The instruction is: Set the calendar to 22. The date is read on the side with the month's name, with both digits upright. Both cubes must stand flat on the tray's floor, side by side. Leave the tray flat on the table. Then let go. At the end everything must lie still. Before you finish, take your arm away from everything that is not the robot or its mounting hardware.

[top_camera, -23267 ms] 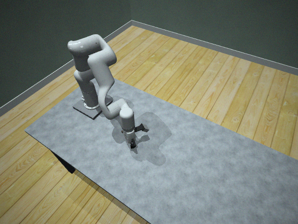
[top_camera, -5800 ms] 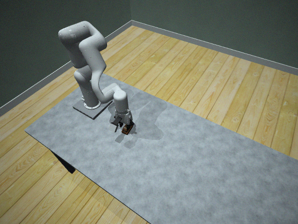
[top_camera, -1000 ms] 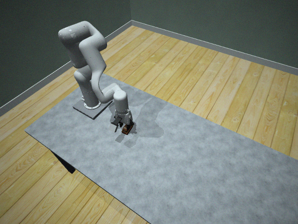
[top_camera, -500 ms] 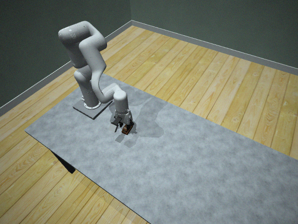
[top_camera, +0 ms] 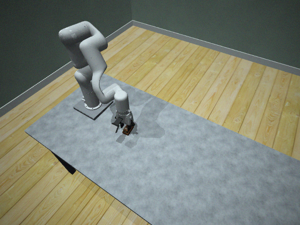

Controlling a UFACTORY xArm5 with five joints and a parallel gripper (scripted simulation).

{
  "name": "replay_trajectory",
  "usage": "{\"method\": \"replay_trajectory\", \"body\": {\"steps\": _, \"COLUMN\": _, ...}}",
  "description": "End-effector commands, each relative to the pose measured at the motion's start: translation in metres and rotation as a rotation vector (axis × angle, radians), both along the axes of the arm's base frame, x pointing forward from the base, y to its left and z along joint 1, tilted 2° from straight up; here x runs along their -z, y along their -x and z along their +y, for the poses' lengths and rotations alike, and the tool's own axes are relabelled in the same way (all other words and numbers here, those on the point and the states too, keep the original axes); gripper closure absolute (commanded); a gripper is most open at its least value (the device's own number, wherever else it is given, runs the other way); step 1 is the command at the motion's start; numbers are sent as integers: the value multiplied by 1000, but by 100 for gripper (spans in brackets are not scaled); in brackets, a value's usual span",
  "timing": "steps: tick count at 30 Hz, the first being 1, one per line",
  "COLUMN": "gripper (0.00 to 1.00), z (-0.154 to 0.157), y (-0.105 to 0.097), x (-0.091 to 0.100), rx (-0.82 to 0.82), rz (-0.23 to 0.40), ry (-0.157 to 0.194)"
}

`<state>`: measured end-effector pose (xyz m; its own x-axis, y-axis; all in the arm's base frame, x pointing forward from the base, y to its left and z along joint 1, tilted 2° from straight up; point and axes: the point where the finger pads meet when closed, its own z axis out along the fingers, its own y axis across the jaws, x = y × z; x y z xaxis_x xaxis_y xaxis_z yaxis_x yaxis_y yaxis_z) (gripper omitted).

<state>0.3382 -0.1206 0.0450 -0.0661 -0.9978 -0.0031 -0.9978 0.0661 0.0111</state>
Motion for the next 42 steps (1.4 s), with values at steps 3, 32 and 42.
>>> {"method": "replay_trajectory", "body": {"steps": 3, "gripper": 51, "z": 0, "y": -1, "x": -1, "rx": 0, "rz": -3, "ry": 1}}
{"method": "replay_trajectory", "body": {"steps": 32, "gripper": 51, "z": 0, "y": -1, "x": 17, "rx": 0, "rz": -3, "ry": 1}}
{"method": "replay_trajectory", "body": {"steps": 42, "gripper": 51, "z": 0, "y": -1, "x": 27, "rx": 0, "rz": -3, "ry": 1}}
